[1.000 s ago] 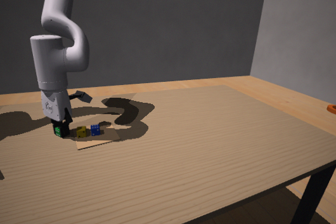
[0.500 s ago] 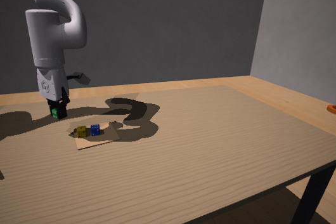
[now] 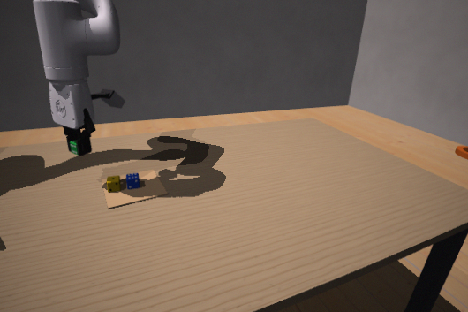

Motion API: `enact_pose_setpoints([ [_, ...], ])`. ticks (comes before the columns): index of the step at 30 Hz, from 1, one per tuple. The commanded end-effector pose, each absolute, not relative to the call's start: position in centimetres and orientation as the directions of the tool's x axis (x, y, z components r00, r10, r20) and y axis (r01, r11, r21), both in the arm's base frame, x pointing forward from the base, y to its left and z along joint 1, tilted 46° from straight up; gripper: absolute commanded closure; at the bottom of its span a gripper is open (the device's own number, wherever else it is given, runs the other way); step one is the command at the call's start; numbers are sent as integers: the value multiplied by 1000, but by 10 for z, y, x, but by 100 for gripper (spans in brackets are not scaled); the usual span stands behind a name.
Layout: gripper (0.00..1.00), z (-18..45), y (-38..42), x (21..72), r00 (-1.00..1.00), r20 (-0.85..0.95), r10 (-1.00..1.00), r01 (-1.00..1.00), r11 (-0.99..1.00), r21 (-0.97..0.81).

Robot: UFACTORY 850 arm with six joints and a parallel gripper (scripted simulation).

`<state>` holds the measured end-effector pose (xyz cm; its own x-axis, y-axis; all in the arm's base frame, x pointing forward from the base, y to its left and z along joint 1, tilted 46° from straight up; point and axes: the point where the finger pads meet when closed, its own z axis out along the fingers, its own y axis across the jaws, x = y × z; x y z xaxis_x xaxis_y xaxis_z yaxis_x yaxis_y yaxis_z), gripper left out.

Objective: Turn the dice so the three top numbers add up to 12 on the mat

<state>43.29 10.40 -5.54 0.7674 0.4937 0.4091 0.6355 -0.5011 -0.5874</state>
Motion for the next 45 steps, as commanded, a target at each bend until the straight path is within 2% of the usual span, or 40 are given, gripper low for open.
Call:
enact_pose_setpoints([
  [1, 73, -55, 103, 435, 769, 408, 491, 633, -503, -588],
  [7, 73, -59, 102, 452, 810, 370, 454, 580, -534, -615],
  [16, 73, -73, 95, 530, 953, 159, 258, 292, -647, -704],
  [22, 73, -77, 92, 552, 978, 85, 191, 193, -672, -715],
  [27, 73, -83, 88, 586, 996, -37, 79, 28, -698, -715],
  [45, 73, -84, 88, 591, 997, -55, 62, 4, -701, -713],
])
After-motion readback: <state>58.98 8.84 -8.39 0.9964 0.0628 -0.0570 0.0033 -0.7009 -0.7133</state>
